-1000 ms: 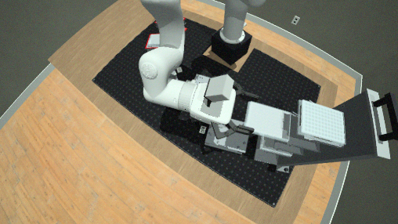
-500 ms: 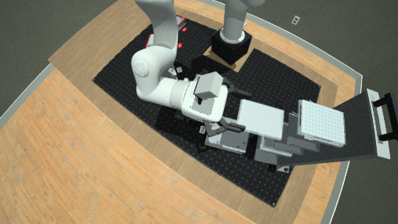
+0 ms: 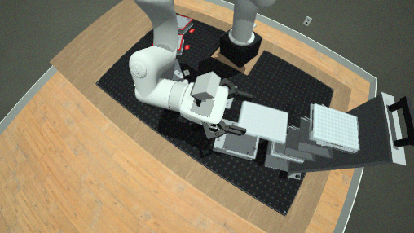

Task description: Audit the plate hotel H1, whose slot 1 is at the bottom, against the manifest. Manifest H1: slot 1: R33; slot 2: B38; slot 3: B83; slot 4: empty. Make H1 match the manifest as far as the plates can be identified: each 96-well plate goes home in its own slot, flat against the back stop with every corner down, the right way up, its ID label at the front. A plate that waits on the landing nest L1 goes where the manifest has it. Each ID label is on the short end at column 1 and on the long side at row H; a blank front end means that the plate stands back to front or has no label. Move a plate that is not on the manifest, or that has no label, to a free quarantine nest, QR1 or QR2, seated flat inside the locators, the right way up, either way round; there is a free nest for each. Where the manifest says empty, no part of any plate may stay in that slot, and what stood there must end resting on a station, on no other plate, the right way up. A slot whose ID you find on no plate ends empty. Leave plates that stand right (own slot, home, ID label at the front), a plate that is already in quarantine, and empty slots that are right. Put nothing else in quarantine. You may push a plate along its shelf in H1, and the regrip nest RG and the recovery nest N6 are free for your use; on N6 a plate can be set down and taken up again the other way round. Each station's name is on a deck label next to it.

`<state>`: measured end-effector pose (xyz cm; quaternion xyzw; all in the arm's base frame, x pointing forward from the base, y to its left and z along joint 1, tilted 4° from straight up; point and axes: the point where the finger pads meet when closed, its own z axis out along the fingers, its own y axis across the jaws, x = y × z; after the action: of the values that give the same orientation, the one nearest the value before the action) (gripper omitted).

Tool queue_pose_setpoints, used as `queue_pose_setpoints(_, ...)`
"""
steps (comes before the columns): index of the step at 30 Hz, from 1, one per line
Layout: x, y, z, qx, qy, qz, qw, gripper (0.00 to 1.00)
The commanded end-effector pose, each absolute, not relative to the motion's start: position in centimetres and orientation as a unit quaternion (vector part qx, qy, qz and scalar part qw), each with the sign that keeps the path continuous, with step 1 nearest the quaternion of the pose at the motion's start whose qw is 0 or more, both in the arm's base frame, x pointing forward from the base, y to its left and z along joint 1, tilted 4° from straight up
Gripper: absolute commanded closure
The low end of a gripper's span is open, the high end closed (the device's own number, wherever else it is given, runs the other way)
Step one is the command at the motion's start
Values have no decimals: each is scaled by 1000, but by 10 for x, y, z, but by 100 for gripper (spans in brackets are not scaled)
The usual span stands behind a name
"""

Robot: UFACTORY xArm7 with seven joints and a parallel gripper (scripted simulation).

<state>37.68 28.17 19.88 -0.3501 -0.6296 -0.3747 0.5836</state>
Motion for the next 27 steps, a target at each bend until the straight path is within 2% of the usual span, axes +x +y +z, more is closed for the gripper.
queue_pose_setpoints(1, 381, 276, 200, -349, -631, -376, 582, 100)
queue_pose_setpoints(27, 392, 254, 201, -349, -631, -376, 582, 100)
